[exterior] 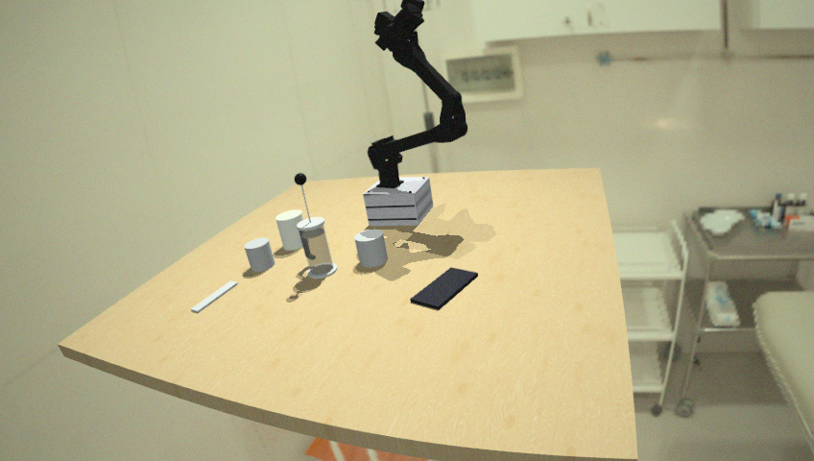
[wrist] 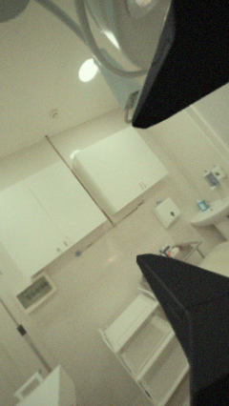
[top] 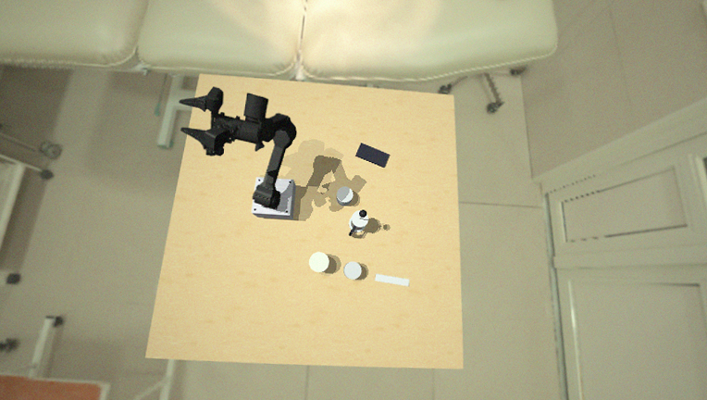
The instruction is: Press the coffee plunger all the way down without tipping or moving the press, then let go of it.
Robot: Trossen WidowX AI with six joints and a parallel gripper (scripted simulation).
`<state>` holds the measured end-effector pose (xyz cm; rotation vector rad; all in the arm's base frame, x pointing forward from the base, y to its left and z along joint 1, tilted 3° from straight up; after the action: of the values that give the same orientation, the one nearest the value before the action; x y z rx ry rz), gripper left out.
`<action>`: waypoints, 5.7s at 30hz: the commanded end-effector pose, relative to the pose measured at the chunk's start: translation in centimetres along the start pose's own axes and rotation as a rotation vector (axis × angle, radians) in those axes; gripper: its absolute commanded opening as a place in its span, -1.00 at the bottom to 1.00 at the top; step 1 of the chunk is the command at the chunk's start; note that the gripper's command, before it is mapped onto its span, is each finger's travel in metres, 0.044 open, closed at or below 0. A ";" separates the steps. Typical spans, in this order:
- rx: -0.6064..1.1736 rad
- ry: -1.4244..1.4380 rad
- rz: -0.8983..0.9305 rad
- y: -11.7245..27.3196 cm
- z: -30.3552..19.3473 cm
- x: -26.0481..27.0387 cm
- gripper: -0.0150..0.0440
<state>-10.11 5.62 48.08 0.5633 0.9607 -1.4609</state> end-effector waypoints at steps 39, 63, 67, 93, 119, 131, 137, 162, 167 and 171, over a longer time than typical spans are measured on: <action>-1.427 -0.394 1.855 30.6 16.1 16.3 1.00; -1.193 0.292 2.688 43.3 -1.3 20.4 1.00; -1.189 0.289 2.685 43.2 -1.2 20.5 1.00; -1.190 0.286 2.688 46.9 -1.7 21.5 1.00; -1.190 0.286 2.688 47.1 -1.8 21.6 -0.11; -1.190 0.286 2.688 48.0 -2.8 23.0 -0.11; -1.190 0.285 2.688 48.4 -3.3 23.8 -0.11; -1.190 0.285 2.688 50.1 -5.5 26.8 -0.11; -1.190 0.285 2.688 50.5 -6.0 27.4 -0.11; -1.190 0.285 2.689 51.0 -6.2 27.8 -0.11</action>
<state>34.48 -0.84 12.82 0.4276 0.2475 1.5387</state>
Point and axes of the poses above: the point midway between the two fingers, 35 mm back from their tips, its own y axis back along the fingers, its own x axis across the jaws, z = x × y, the point moved 4 cm from there along y, back along the fingers, and after that the axes turned 4 degrees about -y, right-handed, at the moved point
